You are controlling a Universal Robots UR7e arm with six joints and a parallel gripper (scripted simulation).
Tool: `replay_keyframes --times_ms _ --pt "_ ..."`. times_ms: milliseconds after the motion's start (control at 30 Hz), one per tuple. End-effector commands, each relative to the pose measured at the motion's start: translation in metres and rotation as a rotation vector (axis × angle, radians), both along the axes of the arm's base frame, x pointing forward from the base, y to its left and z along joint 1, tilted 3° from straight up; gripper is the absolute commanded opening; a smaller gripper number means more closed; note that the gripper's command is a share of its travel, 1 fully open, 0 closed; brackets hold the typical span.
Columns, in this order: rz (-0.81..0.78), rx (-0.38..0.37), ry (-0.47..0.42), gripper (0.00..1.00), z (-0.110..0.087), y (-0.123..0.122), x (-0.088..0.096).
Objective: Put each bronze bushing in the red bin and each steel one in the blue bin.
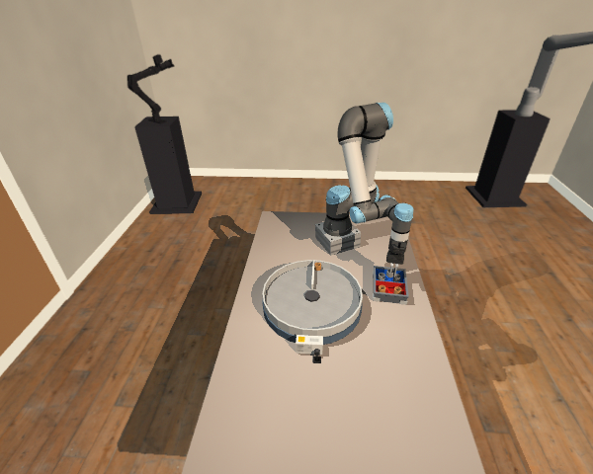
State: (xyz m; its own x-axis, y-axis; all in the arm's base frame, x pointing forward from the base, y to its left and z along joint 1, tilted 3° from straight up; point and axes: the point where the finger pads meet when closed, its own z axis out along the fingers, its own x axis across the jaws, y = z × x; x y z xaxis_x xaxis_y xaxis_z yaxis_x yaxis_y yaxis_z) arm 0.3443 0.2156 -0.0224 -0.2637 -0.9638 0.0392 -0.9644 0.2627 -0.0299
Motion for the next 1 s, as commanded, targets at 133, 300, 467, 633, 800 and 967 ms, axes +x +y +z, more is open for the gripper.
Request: replay_keyframes --times_ms 133,300,467,633,800,967 --pt "0.0 0.001 -0.001 0.0 -0.004 0.0 0.001" --pt "0.0 0.001 -0.002 0.0 -0.01 0.001 0.001" --pt "0.0 0.001 -0.002 0.0 -0.01 0.001 0.001" --pt "0.0 0.001 -0.002 0.0 -0.01 0.001 0.001" --pt "0.0 0.001 -0.002 0.0 -0.015 0.001 0.001" --pt "0.0 0.001 -0.002 0.0 -0.018 0.0 0.001"
